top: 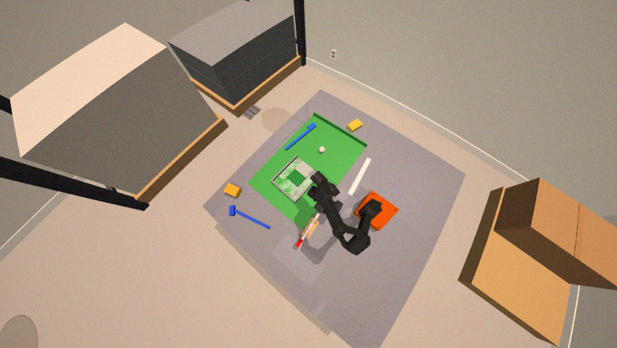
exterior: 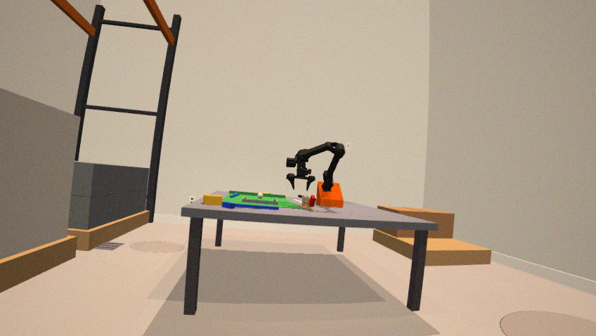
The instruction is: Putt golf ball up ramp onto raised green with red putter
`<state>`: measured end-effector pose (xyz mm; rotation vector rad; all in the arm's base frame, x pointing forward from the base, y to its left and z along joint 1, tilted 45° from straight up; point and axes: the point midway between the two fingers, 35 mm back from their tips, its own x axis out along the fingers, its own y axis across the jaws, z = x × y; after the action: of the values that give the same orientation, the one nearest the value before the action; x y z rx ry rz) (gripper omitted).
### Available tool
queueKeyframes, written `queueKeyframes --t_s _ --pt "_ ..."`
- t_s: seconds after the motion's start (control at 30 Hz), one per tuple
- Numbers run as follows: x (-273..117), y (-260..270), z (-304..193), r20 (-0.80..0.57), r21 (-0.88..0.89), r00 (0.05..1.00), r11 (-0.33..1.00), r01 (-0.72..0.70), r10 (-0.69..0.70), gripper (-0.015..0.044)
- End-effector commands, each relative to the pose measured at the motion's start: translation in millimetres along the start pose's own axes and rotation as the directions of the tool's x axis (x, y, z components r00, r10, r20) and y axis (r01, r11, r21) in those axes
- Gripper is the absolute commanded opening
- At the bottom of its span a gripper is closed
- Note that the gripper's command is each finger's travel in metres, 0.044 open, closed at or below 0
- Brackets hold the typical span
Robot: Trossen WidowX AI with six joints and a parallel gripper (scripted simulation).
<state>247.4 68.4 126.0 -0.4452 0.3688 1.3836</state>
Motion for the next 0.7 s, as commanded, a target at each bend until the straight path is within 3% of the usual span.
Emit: queueKeyframes --t_s 0.0,0.67 --pt "4.1 3.3 -0.7 0.000 -0.011 1.000 1.000 -0.021 0.021 0.0440" --pt "48.1 6.5 -12.6 0.003 -0.011 1.000 1.000 -0.021 0.021 0.0440"
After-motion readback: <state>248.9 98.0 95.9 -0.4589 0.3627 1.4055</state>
